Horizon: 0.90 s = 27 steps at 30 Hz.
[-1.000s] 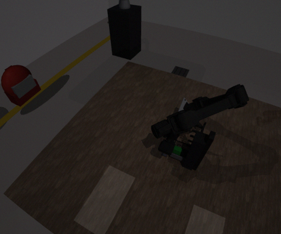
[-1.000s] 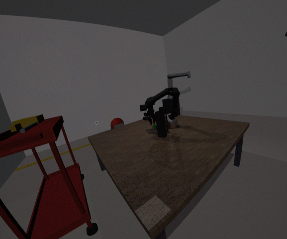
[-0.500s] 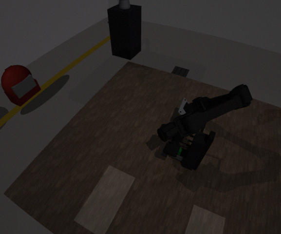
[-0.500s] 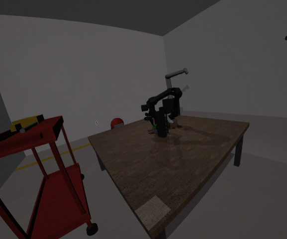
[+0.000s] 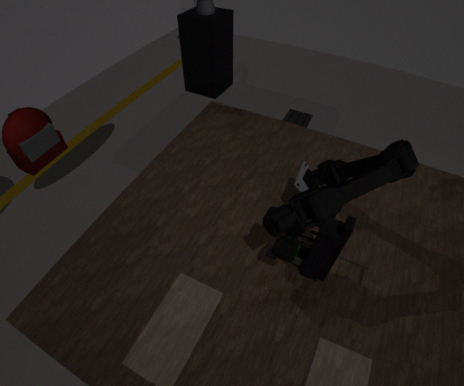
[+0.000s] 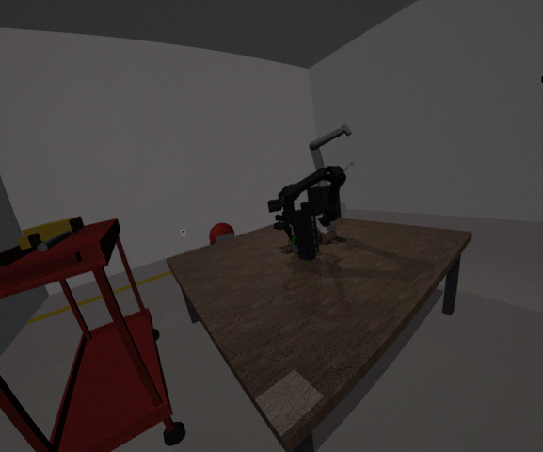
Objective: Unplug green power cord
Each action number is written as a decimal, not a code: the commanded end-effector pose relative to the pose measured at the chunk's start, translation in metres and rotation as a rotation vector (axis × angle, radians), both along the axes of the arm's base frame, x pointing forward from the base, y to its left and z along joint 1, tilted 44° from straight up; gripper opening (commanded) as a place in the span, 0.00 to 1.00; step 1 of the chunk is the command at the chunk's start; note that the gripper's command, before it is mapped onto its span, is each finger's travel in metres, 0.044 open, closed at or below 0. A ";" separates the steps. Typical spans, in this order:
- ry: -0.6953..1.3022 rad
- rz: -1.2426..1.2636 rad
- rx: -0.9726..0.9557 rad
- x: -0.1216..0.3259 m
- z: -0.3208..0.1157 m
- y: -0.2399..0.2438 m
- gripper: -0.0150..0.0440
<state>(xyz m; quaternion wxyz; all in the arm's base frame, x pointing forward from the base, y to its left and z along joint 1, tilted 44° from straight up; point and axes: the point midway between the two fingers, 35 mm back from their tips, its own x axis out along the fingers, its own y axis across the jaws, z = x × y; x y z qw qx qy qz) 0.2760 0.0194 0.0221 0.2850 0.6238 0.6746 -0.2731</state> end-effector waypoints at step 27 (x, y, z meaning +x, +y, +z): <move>0.001 -0.001 -0.002 0.002 -0.012 -0.011 0.25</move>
